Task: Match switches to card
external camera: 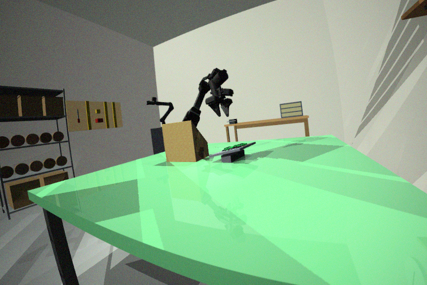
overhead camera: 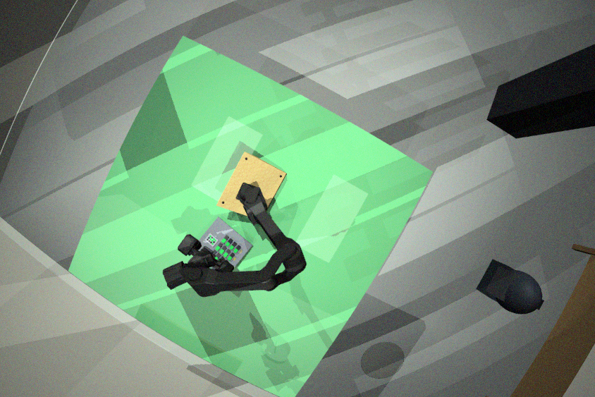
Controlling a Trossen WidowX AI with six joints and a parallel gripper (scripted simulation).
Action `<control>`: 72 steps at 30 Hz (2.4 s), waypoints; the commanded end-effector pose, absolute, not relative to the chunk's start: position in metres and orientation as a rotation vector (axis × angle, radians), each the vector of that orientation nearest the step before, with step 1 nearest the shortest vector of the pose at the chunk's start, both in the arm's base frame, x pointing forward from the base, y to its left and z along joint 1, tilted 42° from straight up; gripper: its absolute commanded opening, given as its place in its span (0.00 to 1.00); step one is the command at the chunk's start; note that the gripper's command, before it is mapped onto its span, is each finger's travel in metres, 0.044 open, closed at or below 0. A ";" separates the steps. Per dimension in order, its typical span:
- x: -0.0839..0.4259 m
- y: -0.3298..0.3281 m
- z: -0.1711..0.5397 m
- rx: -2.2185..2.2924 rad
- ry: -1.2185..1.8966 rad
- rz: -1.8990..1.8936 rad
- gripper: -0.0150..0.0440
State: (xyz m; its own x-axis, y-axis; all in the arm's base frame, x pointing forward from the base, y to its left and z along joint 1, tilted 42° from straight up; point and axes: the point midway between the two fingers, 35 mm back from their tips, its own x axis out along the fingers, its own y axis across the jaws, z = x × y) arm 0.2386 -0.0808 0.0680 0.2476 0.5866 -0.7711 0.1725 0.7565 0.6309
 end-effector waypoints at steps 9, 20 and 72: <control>0.289 0.001 0.040 0.755 1.331 0.307 0.53; 0.305 0.039 0.013 0.782 1.302 0.302 0.25; 0.311 0.056 -0.008 0.783 1.300 0.302 0.25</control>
State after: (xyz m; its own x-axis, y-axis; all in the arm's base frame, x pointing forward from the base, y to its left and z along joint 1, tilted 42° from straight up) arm 0.3114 0.0565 -0.0062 0.2739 0.6143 -0.7400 0.2147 0.7110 0.6697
